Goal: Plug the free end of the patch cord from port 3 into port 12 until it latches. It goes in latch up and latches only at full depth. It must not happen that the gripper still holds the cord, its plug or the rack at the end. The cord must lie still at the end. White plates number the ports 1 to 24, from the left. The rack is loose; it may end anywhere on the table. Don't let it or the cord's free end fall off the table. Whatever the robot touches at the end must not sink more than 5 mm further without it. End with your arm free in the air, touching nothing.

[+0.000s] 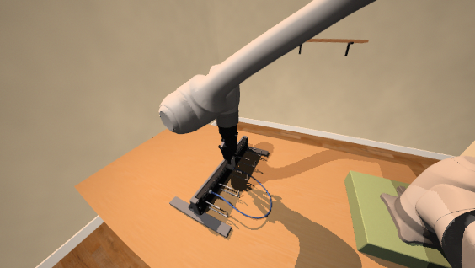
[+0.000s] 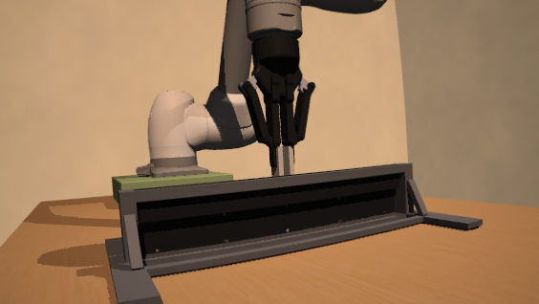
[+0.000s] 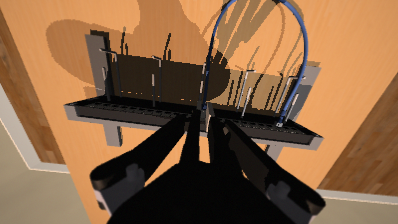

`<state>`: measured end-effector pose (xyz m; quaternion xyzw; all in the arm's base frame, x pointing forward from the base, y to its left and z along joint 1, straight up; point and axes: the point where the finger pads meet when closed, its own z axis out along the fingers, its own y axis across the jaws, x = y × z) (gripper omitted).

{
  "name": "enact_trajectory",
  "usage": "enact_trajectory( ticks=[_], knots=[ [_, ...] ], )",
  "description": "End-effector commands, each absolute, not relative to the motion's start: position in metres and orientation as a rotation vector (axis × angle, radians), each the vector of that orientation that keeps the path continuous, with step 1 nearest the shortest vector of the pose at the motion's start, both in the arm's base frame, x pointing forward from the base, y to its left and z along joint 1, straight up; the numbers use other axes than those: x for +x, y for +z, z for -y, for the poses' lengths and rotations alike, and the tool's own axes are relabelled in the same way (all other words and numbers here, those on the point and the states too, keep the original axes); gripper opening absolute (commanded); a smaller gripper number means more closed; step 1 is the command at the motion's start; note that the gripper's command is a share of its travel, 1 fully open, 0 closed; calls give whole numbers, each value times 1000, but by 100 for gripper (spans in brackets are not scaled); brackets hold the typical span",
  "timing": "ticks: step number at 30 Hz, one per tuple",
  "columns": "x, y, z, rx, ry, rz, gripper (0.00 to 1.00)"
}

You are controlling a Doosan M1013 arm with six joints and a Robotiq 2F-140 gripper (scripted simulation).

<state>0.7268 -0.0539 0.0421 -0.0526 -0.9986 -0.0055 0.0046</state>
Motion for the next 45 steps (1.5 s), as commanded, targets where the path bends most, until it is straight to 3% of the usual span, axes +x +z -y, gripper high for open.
enact_trajectory(
  ticks=[1,45],
  knots=[
    [732,43,54,-165,-16,3134,0],
    [734,44,54,-162,-19,3122,0]
  ],
)
